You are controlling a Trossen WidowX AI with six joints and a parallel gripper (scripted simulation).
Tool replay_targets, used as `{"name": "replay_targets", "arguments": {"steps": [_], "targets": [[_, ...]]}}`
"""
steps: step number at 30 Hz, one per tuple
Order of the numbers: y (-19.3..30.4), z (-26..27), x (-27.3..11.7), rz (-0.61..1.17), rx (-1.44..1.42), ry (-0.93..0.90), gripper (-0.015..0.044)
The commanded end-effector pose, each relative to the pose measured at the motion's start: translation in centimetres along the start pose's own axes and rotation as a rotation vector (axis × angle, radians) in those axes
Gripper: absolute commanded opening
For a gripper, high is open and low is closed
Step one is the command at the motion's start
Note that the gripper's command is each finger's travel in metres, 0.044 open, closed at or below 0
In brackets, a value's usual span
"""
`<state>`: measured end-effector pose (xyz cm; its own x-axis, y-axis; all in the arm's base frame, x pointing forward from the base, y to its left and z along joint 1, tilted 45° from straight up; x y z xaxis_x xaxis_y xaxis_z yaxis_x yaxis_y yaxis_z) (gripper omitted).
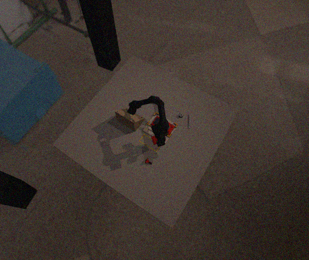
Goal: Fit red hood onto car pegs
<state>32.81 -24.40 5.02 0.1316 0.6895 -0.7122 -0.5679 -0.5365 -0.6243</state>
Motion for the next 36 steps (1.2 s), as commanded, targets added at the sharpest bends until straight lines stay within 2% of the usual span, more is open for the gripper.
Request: {"name": "replay_targets", "arguments": {"steps": [1,36], "targets": [[-0.1,0.0,0.0,0.001,0.004,0.000,0.0000],[-15.2,7.7,-0.3,0.150,0.830,-0.015,0.0000]]}}
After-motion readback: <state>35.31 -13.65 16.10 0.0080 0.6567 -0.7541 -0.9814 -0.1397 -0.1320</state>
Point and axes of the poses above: the point midway between the two fingers, 35 mm back from their tips, its own x axis out along the fingers, its own z axis across the jaws, y = z × x, the point moved 9 cm from there along -x, back along the fingers, and after that the axes turned 10 degrees about -x, right-handed, at the moved point
